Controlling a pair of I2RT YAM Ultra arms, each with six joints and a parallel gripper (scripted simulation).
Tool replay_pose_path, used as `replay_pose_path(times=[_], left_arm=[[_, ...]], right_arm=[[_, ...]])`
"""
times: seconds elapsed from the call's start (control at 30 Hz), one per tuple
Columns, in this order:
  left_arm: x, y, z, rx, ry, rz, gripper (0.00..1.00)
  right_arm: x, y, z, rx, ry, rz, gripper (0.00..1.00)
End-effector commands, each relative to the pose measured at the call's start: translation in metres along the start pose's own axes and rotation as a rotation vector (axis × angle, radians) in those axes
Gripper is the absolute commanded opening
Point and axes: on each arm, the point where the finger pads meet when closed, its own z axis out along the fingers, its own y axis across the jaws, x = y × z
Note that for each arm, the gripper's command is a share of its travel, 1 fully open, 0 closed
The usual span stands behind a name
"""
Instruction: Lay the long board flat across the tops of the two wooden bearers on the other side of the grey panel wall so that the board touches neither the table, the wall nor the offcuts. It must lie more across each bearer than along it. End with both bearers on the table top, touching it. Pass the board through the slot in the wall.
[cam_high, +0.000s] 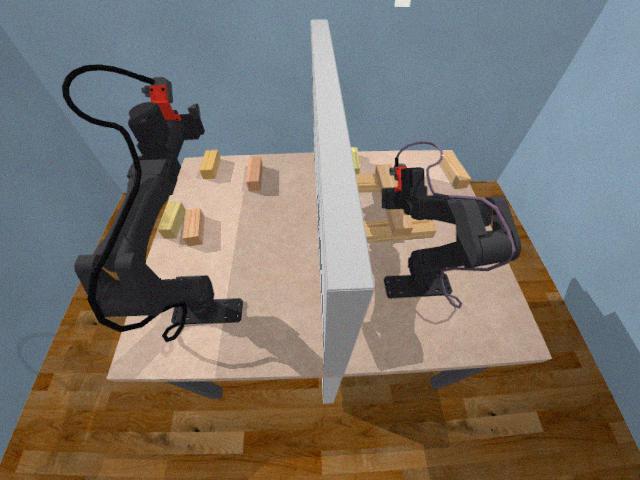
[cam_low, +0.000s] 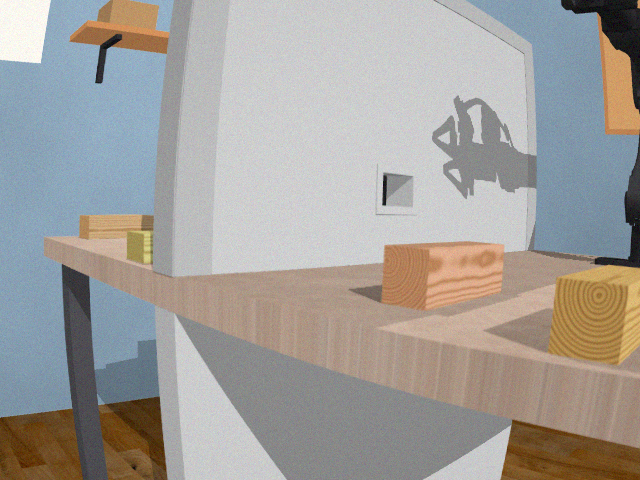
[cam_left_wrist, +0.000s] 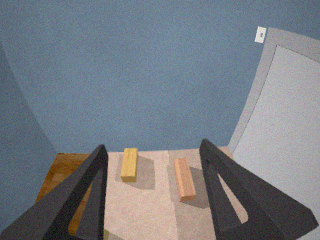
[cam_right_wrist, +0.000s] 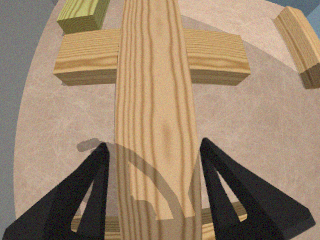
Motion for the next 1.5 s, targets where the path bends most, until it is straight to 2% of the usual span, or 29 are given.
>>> replay_pose_path(times=[0.0,0.3,0.33,0.37,0.4,0.77,0.8,0.93,1.0,1.07,1.17,1.33,1.37,1.43,1.47], left_arm=[[-0.029,0.000,-0.011,-0.008,-0.072,-0.007,0.75],[-0.029,0.000,-0.011,-0.008,-0.072,-0.007,0.75],[-0.029,0.000,-0.011,-0.008,-0.072,-0.007,0.75],[-0.029,0.000,-0.011,-0.008,-0.072,-0.007,0.75],[-0.029,0.000,-0.011,-0.008,-0.072,-0.007,0.75],[-0.029,0.000,-0.011,-0.008,-0.072,-0.007,0.75],[-0.029,0.000,-0.011,-0.008,-0.072,-0.007,0.75],[-0.029,0.000,-0.011,-0.008,-0.072,-0.007,0.75],[-0.029,0.000,-0.011,-0.008,-0.072,-0.007,0.75],[-0.029,0.000,-0.011,-0.008,-0.072,-0.007,0.75],[-0.029,0.000,-0.011,-0.008,-0.072,-0.007,0.75],[-0.029,0.000,-0.011,-0.008,-0.072,-0.007,0.75],[-0.027,0.000,-0.011,-0.005,-0.066,-0.007,0.75],[-0.027,0.000,-0.011,-0.005,-0.066,-0.007,0.75],[-0.014,0.001,-0.005,-0.003,-0.034,-0.005,0.75]], right_arm=[[-0.020,0.003,-0.011,-0.001,-0.041,0.006,0.75],[-0.021,0.000,-0.014,0.004,-0.053,0.010,0.75],[-0.013,0.000,-0.013,0.004,-0.035,0.006,0.75],[-0.024,0.000,-0.016,0.004,-0.065,0.011,0.75],[-0.006,0.002,-0.024,0.000,-0.003,0.001,0.75],[-0.002,0.000,-0.073,0.008,0.016,0.003,0.75],[-0.018,0.003,-0.073,-0.005,-0.049,0.006,0.75],[-0.017,0.003,-0.072,-0.005,-0.047,0.006,0.75],[-0.012,0.003,-0.070,-0.006,-0.040,0.003,0.75],[0.008,-0.005,-0.063,0.016,0.000,0.013,0.75],[-0.020,-0.001,-0.071,0.002,-0.065,0.008,0.75],[-0.015,0.001,-0.067,-0.004,-0.027,-0.001,0.75],[-0.035,0.000,-0.065,-0.005,-0.083,0.008,0.75],[-0.035,0.000,-0.065,-0.005,-0.083,0.008,0.75],[-0.041,0.001,-0.067,-0.010,-0.105,0.006,0.75]])
